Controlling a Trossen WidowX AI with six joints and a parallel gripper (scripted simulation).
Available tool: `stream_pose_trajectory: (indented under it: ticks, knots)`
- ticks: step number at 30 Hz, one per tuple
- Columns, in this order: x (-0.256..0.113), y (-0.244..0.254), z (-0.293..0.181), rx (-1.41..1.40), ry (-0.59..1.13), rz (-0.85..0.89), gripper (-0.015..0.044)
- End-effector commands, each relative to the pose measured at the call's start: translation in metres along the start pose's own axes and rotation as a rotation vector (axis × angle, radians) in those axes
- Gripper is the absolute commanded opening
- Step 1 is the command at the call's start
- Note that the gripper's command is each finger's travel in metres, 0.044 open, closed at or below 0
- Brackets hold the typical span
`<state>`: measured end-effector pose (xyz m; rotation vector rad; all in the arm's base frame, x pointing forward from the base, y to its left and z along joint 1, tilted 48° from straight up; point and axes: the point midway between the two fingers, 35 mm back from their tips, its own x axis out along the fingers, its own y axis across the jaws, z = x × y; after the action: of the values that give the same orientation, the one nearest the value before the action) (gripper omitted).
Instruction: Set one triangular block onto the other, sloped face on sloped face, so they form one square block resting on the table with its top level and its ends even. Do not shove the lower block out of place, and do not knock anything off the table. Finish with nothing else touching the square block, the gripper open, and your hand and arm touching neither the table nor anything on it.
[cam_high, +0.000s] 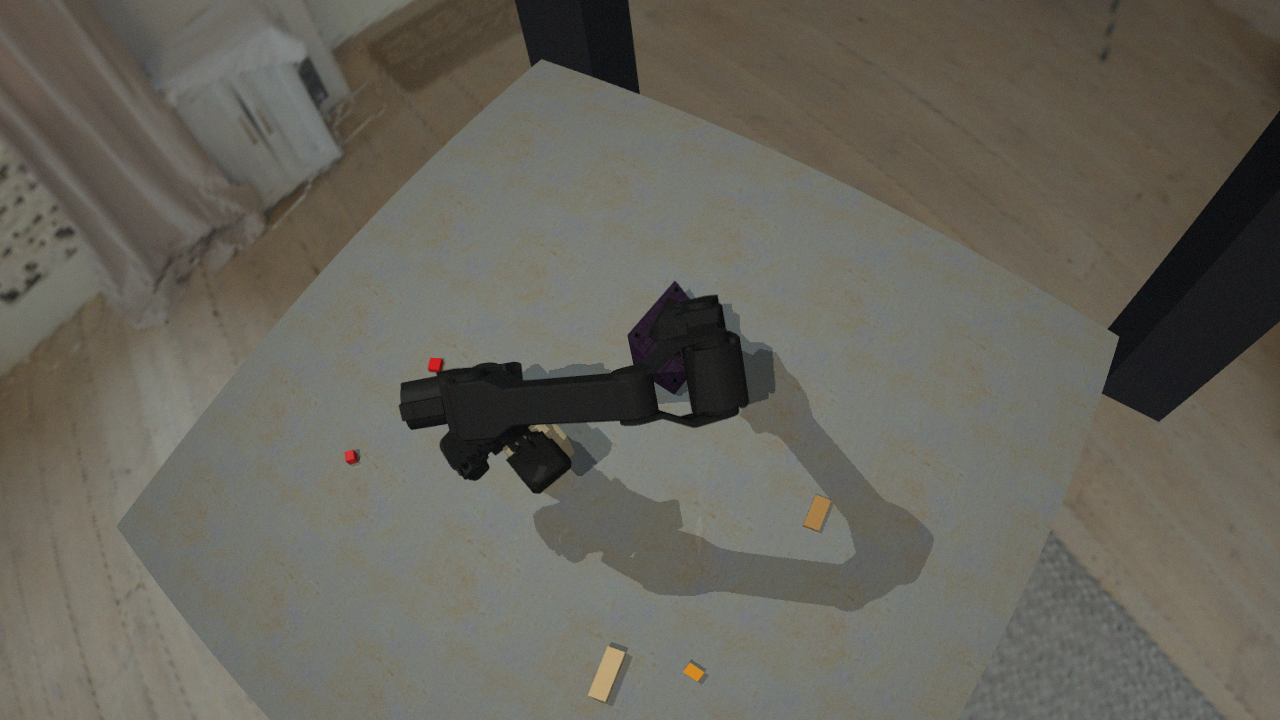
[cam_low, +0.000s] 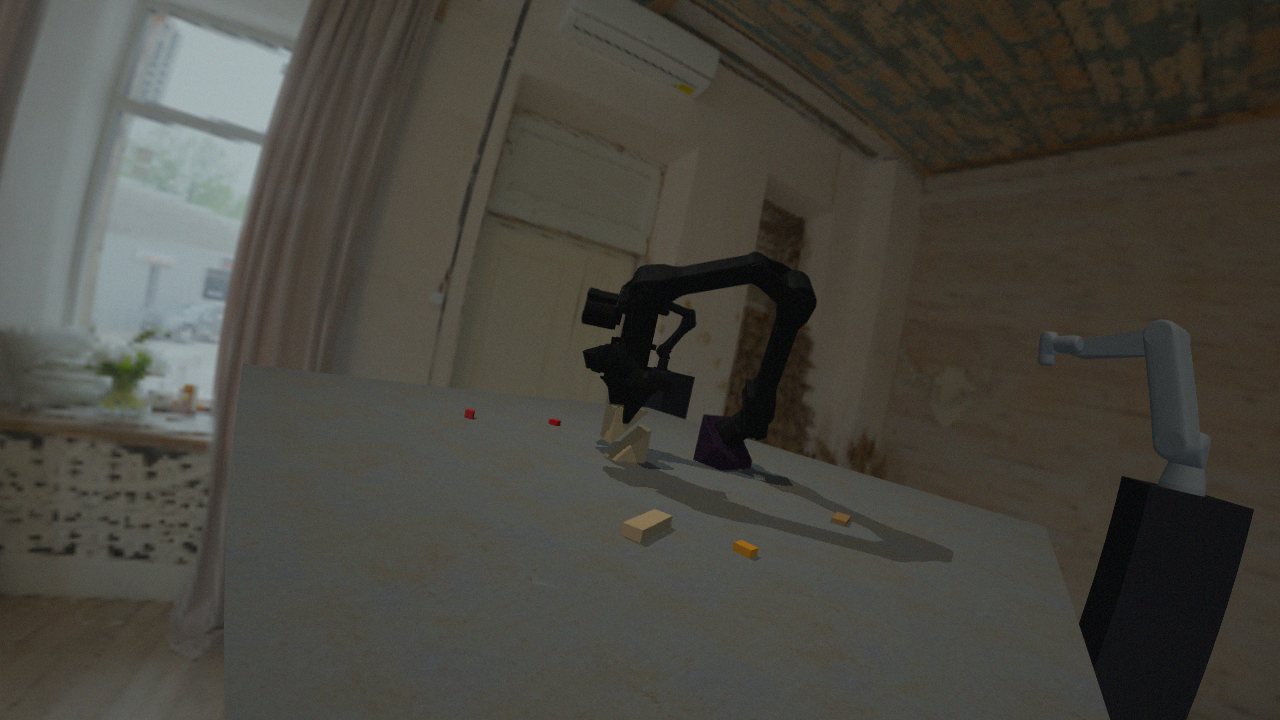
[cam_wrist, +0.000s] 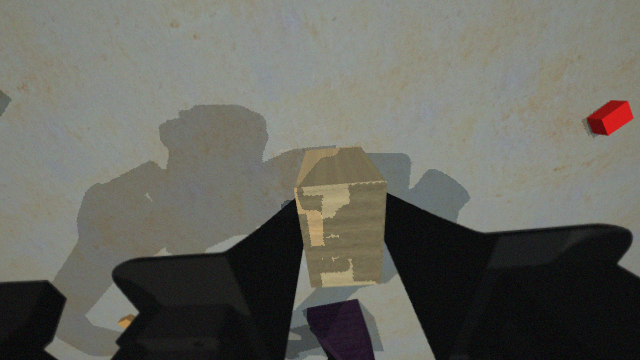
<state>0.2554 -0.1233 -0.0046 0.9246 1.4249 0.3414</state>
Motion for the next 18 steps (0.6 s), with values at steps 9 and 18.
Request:
stream_pose_trajectory:
  ticks: [9,18]
  knots:
    - [0.0077,0.0012,-0.0035,0.006,-0.013,0.015,0.0]
    - [0.0076,0.0028,-0.0036,0.005,-0.014,0.014,0.0]
